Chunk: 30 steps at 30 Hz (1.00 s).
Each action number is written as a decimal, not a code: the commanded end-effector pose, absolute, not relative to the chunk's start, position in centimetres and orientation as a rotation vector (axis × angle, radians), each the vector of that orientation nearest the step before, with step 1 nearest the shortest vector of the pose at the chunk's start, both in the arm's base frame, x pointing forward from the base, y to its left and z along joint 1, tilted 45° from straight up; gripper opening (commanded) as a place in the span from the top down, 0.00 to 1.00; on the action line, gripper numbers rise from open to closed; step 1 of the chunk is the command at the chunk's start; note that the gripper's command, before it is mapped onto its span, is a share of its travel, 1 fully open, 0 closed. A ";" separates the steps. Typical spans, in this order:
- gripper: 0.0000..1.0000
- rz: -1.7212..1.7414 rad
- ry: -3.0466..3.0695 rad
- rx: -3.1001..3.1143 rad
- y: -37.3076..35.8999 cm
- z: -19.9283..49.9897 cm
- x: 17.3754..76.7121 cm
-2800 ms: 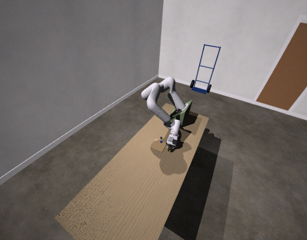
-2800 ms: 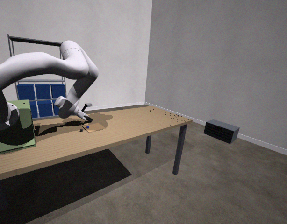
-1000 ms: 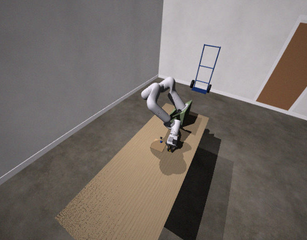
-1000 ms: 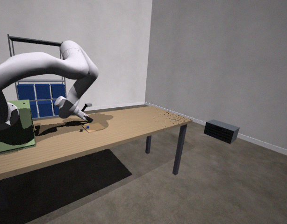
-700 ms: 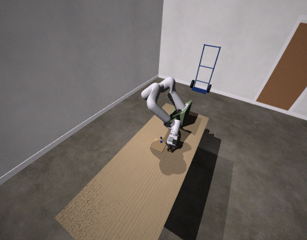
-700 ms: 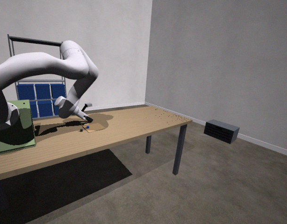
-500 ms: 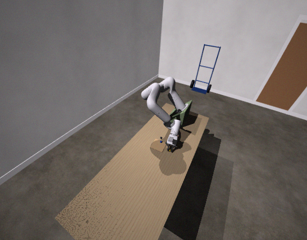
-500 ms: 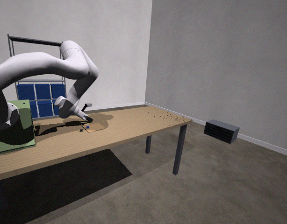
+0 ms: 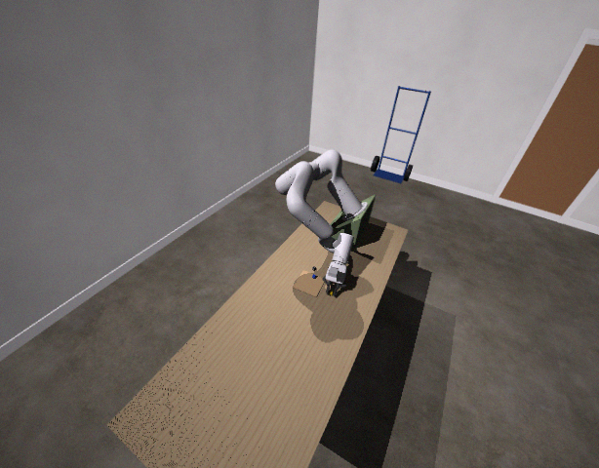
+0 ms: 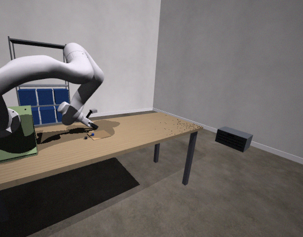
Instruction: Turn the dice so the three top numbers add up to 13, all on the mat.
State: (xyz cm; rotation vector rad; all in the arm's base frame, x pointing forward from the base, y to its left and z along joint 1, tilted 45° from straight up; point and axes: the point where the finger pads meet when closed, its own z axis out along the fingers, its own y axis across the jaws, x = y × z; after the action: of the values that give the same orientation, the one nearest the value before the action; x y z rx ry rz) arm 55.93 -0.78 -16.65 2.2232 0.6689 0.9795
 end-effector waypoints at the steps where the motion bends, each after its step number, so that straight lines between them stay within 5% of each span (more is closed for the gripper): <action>1: 0.69 0.981 0.669 2.223 -0.7 -16.6 56.0; 30: 0.69 0.981 0.669 2.223 0.9 -13.9 52.1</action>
State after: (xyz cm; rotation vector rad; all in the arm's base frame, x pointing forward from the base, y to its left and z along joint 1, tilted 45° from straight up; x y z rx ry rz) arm 52.06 0.85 -13.96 2.2231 0.6689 0.9796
